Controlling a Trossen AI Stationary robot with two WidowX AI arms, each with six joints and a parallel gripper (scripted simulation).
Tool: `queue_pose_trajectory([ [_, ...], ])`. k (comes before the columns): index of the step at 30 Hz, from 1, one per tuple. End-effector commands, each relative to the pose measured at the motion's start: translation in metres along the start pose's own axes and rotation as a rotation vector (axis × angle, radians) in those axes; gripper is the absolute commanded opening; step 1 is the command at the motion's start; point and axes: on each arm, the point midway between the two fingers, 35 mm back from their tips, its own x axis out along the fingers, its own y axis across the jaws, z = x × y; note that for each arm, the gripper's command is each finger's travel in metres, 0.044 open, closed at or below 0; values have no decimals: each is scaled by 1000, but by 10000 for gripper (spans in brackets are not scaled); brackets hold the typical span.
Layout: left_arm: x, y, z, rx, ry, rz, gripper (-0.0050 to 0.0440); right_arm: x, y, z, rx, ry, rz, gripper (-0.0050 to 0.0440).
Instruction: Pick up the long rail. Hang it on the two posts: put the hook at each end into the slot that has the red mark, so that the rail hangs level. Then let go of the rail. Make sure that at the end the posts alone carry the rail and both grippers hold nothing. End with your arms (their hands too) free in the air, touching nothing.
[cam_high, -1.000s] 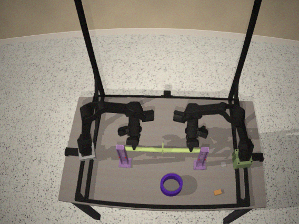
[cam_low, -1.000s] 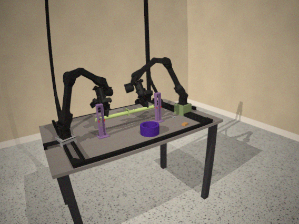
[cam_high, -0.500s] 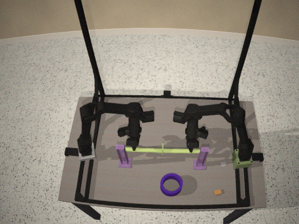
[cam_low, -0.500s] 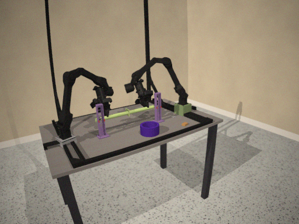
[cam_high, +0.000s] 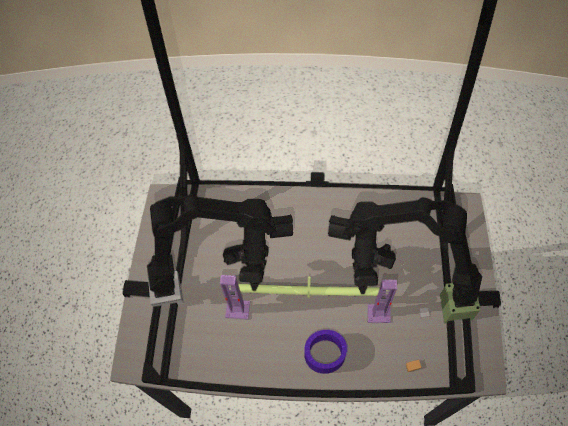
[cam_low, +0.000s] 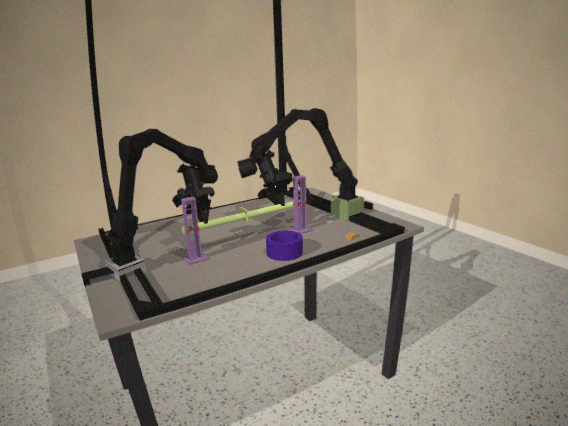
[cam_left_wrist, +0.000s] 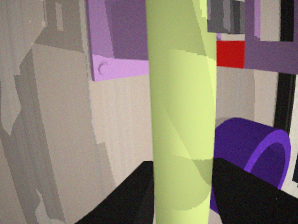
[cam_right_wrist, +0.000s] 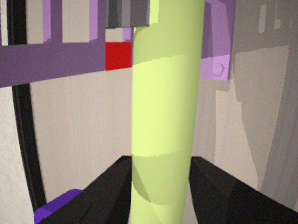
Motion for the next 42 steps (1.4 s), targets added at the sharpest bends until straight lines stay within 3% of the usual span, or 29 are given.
queue_pose_trajectory([
  [1, 0, -7, 1, 0, 7, -6, 0, 0, 6, 0, 2, 9, 5, 0],
  [27, 10, -1, 0, 0, 7, -6, 0, 10, 0, 0, 2, 9, 5, 0],
  [29, 7, 0, 0, 1, 4, 8, 48, 7, 0, 0, 2, 8, -9, 48],
  [31, 7, 0, 0, 1, 4, 8, 48, 7, 0, 0, 2, 8, -9, 48],
  [42, 7, 0, 0, 1, 4, 8, 312, 7, 0, 0, 2, 8, -9, 312],
])
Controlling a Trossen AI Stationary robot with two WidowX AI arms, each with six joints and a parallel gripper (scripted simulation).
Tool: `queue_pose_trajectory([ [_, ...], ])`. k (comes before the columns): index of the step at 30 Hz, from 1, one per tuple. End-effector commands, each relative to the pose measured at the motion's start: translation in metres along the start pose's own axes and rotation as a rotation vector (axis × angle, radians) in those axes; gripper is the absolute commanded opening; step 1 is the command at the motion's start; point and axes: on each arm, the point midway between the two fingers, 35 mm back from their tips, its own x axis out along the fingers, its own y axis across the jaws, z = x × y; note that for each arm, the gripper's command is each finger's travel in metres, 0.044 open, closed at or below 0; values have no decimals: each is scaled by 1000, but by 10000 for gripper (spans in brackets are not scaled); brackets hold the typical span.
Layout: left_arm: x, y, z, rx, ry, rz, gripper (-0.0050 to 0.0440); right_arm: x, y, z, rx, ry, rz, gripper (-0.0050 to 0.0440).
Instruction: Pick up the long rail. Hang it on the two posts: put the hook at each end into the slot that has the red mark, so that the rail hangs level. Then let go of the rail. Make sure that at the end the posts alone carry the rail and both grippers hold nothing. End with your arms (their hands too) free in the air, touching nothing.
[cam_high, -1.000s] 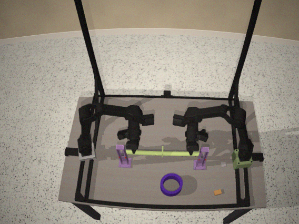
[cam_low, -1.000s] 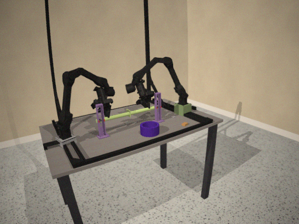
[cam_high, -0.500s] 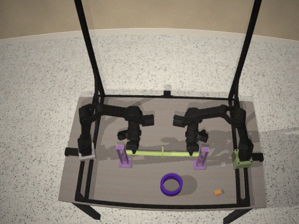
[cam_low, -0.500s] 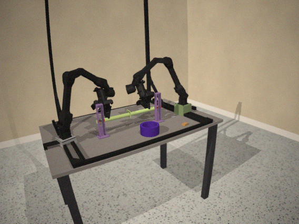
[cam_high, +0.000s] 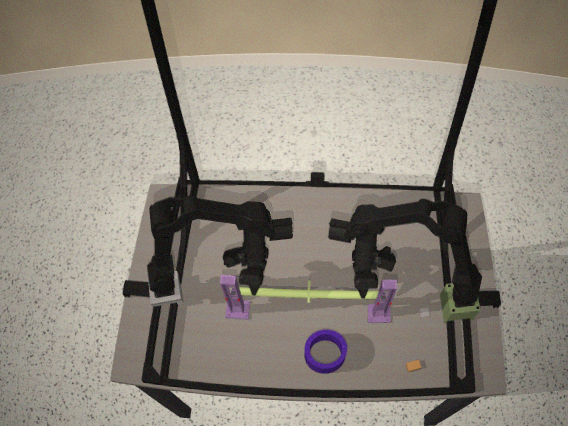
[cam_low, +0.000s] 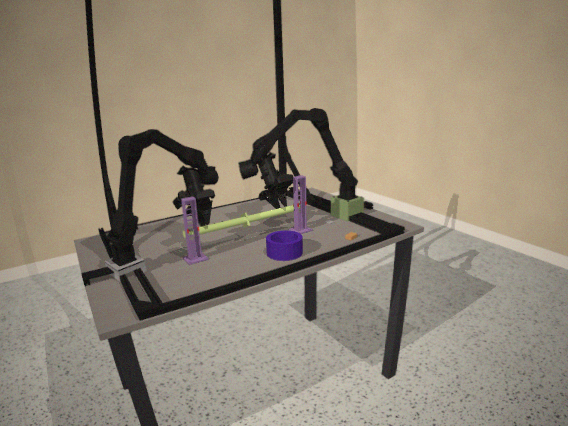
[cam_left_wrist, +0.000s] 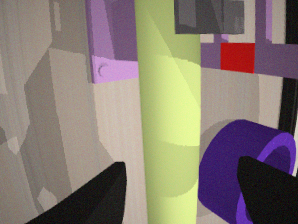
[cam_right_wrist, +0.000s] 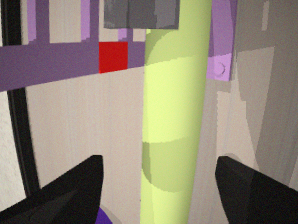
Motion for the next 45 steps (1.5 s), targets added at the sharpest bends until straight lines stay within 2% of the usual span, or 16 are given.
queue_pose_trajectory([
  [1, 0, -1, 0, 0, 1, -3, 336, 0, 0, 0, 0, 1, 1, 336],
  [4, 0, -1, 0, 0, 1, -3, 408, 0, 0, 0, 0, 1, 1, 408],
  [6, 0, -1, 0, 0, 1, -3, 408, 0, 0, 0, 0, 1, 1, 408],
  [8, 0, -1, 0, 0, 1, -3, 440, 0, 0, 0, 0, 1, 1, 440],
  [26, -1, -1, 0, 0, 1, -3, 440, -1, 0, 0, 0, 1, 1, 440],
  [32, -21, 2, 0, 0, 1, -3, 440, -21, -2, 1, 1, 1, 1, 440],
  [40, -26, 7, 1, 0, 1, -3, 440, -25, -8, 1, 1, 1, 1, 440],
  [45, -38, 27, 2, -1, 1, -5, 440, -38, -27, 2, 1, 1, 4, 440],
])
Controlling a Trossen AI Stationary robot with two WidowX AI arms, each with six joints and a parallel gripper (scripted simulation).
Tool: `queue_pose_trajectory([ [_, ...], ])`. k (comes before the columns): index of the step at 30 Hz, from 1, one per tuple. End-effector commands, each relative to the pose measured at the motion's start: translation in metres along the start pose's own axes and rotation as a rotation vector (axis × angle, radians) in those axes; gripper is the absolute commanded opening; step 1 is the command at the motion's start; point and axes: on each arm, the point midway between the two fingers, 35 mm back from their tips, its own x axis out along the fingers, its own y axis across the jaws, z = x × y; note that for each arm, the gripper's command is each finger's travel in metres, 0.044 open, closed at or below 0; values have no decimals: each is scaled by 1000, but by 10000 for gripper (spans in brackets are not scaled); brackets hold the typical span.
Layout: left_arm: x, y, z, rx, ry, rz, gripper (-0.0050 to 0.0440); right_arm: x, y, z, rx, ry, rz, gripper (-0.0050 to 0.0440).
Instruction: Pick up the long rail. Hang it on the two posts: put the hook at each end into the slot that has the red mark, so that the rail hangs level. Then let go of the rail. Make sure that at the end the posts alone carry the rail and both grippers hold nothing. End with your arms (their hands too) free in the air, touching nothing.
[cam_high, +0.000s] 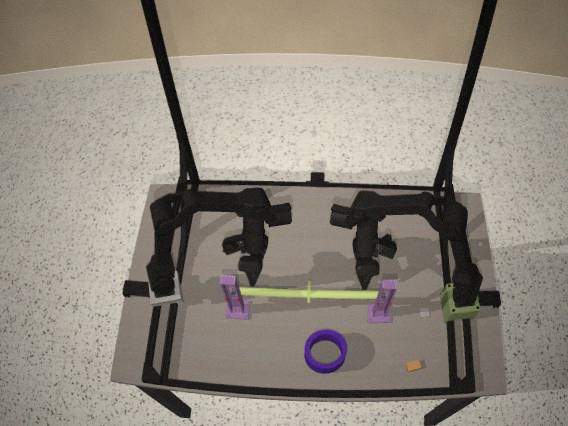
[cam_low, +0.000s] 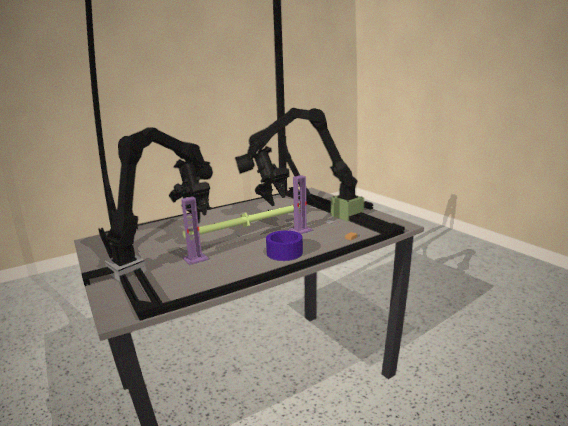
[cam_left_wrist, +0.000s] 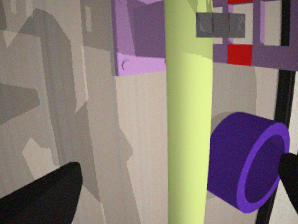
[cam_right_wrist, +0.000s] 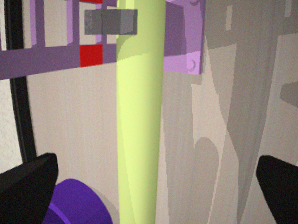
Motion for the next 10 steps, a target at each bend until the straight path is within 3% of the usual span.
queue_pose_trajectory([
  [1, -9, 18, 1, 7, -4, 0, 440, -9, -17, 0, -6, -4, 2, 440],
  [10, -17, 31, 3, 7, -4, -3, 440, -18, -30, 3, -5, -3, 6, 440],
])
